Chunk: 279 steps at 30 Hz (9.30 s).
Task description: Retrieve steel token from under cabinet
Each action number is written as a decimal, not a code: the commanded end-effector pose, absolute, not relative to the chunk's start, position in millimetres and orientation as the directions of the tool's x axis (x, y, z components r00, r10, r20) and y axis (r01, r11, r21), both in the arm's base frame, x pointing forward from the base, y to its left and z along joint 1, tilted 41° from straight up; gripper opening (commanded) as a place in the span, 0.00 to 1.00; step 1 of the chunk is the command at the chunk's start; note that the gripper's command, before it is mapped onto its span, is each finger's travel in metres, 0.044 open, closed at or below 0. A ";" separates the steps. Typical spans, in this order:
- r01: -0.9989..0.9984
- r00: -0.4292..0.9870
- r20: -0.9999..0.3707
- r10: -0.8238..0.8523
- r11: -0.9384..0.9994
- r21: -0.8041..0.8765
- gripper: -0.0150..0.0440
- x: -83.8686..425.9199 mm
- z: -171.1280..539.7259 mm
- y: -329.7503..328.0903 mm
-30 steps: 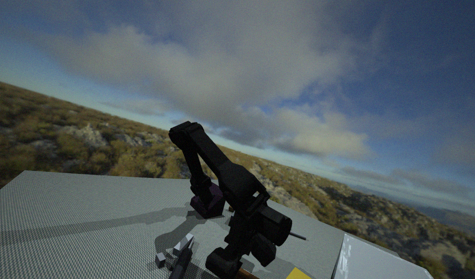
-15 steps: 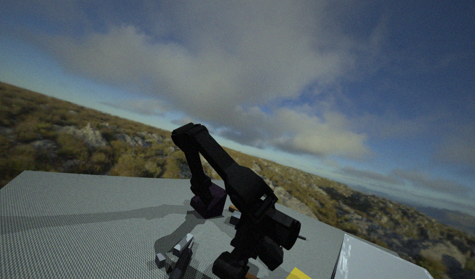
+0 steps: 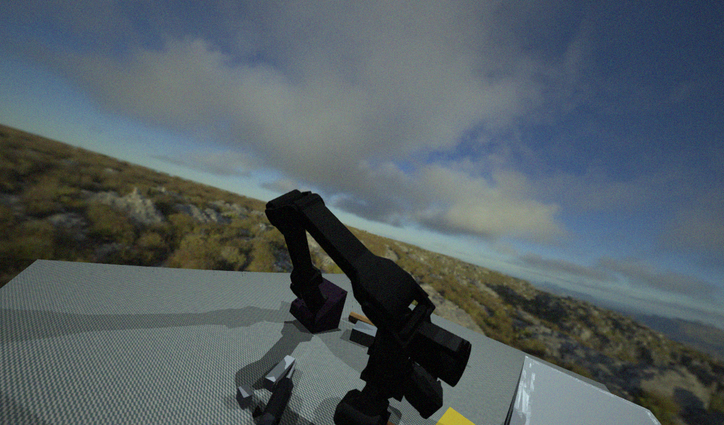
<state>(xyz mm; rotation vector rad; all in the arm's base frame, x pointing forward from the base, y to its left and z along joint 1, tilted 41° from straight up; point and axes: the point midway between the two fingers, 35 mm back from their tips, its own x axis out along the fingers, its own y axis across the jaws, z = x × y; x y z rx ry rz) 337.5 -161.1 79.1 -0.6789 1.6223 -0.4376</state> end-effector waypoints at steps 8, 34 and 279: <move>-0.175 -0.063 -0.756 -0.652 0.753 -0.635 0.25 351.5 77.7 -160.2; -0.174 -0.062 -0.756 -0.652 0.753 -0.635 0.25 376.6 74.3 -158.1; -0.195 -0.073 -0.756 -0.651 0.753 -0.629 0.59 235.0 88.5 -161.0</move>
